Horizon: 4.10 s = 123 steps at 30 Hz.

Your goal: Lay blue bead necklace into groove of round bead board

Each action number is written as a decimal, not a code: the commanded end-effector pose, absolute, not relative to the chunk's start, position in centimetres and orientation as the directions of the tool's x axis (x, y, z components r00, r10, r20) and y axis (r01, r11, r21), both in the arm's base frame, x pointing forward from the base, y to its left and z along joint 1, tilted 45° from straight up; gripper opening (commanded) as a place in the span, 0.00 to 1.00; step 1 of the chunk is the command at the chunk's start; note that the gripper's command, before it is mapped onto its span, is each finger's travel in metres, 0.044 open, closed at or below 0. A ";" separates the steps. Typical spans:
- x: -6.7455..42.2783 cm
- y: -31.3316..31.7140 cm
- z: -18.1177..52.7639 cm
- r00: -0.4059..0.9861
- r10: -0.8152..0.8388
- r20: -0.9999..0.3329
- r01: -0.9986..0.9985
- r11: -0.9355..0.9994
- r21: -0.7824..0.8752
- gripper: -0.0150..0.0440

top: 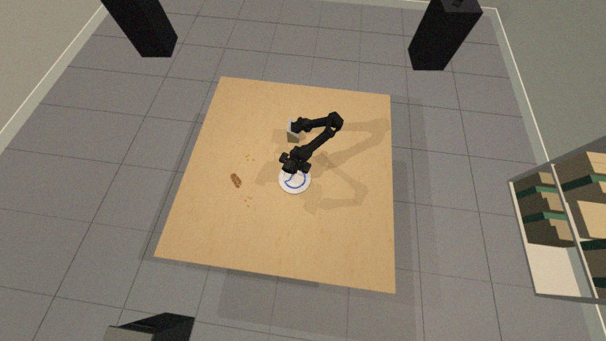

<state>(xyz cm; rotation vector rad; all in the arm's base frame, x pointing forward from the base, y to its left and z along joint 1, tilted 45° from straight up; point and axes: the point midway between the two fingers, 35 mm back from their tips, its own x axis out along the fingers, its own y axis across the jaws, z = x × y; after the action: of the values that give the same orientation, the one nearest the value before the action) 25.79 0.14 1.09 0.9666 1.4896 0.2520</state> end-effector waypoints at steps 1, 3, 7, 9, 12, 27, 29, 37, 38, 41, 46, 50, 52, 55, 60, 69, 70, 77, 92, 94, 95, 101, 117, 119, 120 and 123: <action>25.9 0.3 0.9 0.136 0.683 -0.717 0.410 0.621 0.669 0.46; 25.9 0.5 0.7 0.135 0.684 -0.717 0.410 0.620 0.669 0.46; 26.0 1.0 0.2 0.134 0.684 -0.717 0.410 0.620 0.669 0.46; 26.0 1.2 0.0 0.133 0.685 -0.716 0.410 0.620 0.669 0.46; 26.0 1.6 -0.4 0.132 0.686 -0.716 0.411 0.620 0.669 0.46; 26.1 2.1 -1.0 0.132 0.685 -0.717 0.407 0.622 0.669 0.28; 26.1 2.1 -1.0 0.132 0.685 -0.717 0.407 0.622 0.669 0.25; 26.1 2.1 -1.0 0.132 0.685 -0.717 0.407 0.622 0.669 0.25; 26.1 2.1 -1.0 0.132 0.685 -0.717 0.407 0.622 0.669 0.25; 26.1 2.1 -1.0 0.132 0.685 -0.717 0.407 0.622 0.669 0.25; 26.1 2.1 -1.0 0.132 0.685 -0.717 0.407 0.622 0.669 0.25; 26.1 2.1 -1.0 0.132 0.685 -0.717 0.407 0.622 0.669 0.25; 26.1 2.1 -1.0 0.132 0.685 -0.717 0.407 0.622 0.669 0.25; 26.1 2.1 -1.0 0.132 0.685 -0.717 0.407 0.622 0.669 0.25; 26.1 2.1 -1.0 0.132 0.685 -0.717 0.407 0.622 0.669 0.25; 25.9 1.8 -0.5 0.130 0.687 -0.715 0.411 0.619 0.670 0.25; 25.9 1.8 -0.6 0.130 0.687 -0.715 0.411 0.619 0.670 0.25; 24.8 1.4 -1.1 0.129 0.687 -0.715 0.412 0.619 0.669 0.25; 25.0 1.8 -1.4 0.133 0.686 -0.715 0.406 0.621 0.671 0.34; 25.0 1.8 -1.4 0.133 0.686 -0.715 0.406 0.621 0.671 0.43; 25.0 1.8 -1.4 0.133 0.686 -0.715 0.406 0.621 0.671 0.48; 25.0 1.8 -1.4 0.133 0.686 -0.715 0.406 0.621 0.671 0.74; 24.8 1.5 -1.1 0.129 0.687 -0.715 0.411 0.619 0.669 1.00; 24.8 1.5 -1.1 0.129 0.687 -0.715 0.411 0.619 0.669 1.00; 24.8 1.5 -1.1 0.129 0.687 -0.715 0.411 0.619 0.669 1.00; 24.8 1.5 -1.1 0.129 0.687 -0.715 0.411 0.619 0.669 1.00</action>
<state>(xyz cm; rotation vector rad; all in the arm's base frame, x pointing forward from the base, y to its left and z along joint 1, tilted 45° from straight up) 24.79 1.49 -1.11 0.9730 1.4960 0.2532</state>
